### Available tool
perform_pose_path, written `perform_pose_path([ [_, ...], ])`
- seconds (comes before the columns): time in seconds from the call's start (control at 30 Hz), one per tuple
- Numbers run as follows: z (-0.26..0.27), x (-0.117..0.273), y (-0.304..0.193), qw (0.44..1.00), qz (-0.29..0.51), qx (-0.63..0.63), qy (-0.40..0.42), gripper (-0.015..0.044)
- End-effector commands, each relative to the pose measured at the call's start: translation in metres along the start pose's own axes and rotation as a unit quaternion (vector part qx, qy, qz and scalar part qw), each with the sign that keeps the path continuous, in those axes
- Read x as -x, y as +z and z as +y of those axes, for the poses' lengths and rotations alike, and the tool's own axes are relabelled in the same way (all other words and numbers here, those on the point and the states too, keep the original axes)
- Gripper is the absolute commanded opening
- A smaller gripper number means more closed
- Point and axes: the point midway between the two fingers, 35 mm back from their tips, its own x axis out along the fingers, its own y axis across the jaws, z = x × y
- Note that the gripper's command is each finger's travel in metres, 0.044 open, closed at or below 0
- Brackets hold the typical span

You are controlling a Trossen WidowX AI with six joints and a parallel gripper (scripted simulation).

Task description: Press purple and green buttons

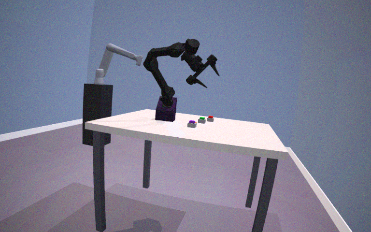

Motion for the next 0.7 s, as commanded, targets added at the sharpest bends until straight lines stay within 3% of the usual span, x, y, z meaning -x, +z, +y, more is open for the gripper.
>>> perform_pose_path([
  [0.0,-0.002,-0.002,-0.005,1.0,0.006,0.006,-0.005,0.04],
  [0.23,-0.062,-0.031,-0.141,0.948,0.174,0.226,-0.141,0.04],
  [0.4,-0.13,-0.01,-0.229,0.803,0.289,0.47,-0.224,0.04],
  [0.53,-0.178,0.017,-0.259,0.645,0.335,0.638,-0.255,0.04],
  [0.67,-0.182,0.019,-0.26,0.628,0.338,0.653,-0.257,0.04],
])
